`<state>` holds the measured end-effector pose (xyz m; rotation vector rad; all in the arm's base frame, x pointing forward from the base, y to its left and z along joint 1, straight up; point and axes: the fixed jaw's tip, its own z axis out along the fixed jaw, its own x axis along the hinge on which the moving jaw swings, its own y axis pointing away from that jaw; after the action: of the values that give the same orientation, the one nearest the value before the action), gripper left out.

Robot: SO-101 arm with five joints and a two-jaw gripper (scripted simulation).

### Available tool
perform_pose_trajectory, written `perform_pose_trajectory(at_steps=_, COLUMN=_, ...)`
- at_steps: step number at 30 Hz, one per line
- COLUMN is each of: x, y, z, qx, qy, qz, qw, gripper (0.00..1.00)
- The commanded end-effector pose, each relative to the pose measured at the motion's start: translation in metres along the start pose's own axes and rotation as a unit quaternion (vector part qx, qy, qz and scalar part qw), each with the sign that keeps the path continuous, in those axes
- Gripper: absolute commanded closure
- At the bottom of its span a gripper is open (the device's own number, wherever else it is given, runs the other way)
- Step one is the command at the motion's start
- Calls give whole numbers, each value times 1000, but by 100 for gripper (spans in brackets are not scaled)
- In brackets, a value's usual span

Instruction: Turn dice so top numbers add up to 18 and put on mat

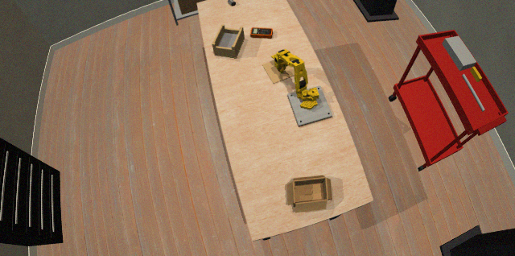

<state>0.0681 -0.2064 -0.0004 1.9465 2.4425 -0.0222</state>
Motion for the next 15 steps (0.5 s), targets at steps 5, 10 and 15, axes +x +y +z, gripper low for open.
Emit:
perform_pose_trajectory(at_steps=5, x=5, y=-2, z=9, qx=0, qy=13, qz=-1, qw=1000, gripper=100)
perform_pose_trajectory(at_steps=10, x=5, y=-2, z=9, qx=0, qy=13, qz=-1, qw=1000, gripper=100)
perform_pose_trajectory(at_steps=15, x=5, y=-2, z=9, qx=0, qy=13, qz=-1, qw=1000, gripper=100)
